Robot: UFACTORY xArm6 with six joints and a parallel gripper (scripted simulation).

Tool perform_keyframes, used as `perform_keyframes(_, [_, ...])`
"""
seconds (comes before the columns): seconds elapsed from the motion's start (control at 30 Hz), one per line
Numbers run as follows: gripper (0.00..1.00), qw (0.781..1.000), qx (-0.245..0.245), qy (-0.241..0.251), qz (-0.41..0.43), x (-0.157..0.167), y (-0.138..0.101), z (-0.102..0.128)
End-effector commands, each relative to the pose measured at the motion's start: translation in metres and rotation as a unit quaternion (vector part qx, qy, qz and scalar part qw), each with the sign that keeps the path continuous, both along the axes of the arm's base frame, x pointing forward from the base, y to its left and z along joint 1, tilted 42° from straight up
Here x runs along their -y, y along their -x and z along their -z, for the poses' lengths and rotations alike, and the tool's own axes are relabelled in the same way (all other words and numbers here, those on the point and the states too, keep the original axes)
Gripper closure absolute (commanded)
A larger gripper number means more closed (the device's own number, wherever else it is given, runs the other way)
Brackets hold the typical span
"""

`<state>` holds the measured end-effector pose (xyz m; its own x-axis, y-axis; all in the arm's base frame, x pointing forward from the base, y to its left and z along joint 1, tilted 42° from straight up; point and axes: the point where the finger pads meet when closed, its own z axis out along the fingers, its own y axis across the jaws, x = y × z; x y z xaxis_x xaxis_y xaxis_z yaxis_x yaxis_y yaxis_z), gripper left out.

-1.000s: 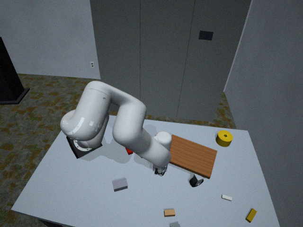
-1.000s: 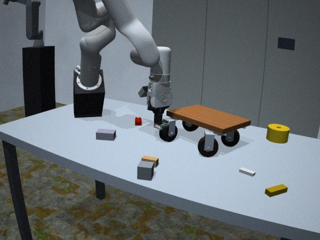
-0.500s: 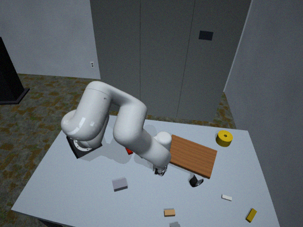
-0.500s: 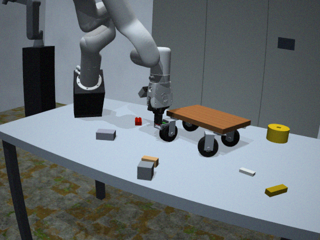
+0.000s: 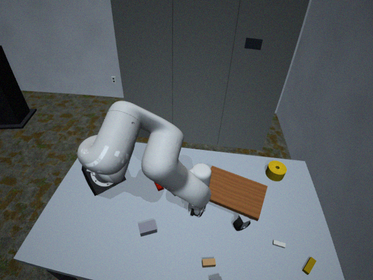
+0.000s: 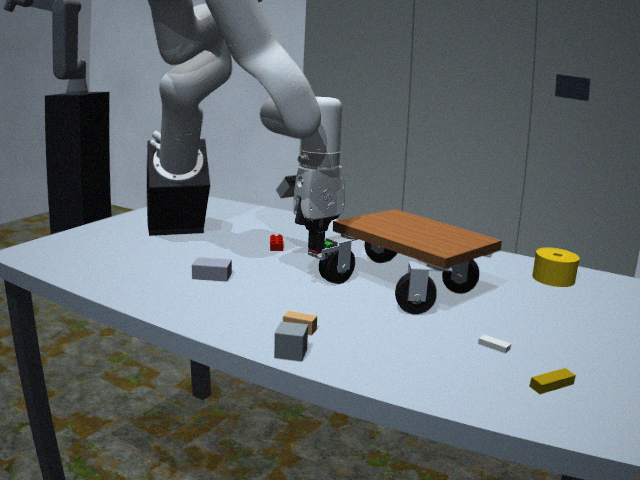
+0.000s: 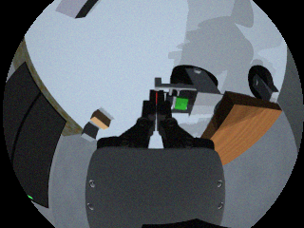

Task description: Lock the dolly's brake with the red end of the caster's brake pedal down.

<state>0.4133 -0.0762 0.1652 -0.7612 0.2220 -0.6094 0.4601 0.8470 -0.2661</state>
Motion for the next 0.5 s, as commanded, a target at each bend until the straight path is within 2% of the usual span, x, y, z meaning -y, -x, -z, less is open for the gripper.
perform_keyframes(0.0, [1.00,1.000,0.000,0.000,0.000,0.0009,-0.0013,0.0015])
perform_keyframes(0.47, [1.00,1.000,0.000,0.000,0.000,0.0022,-0.0025,0.0035])
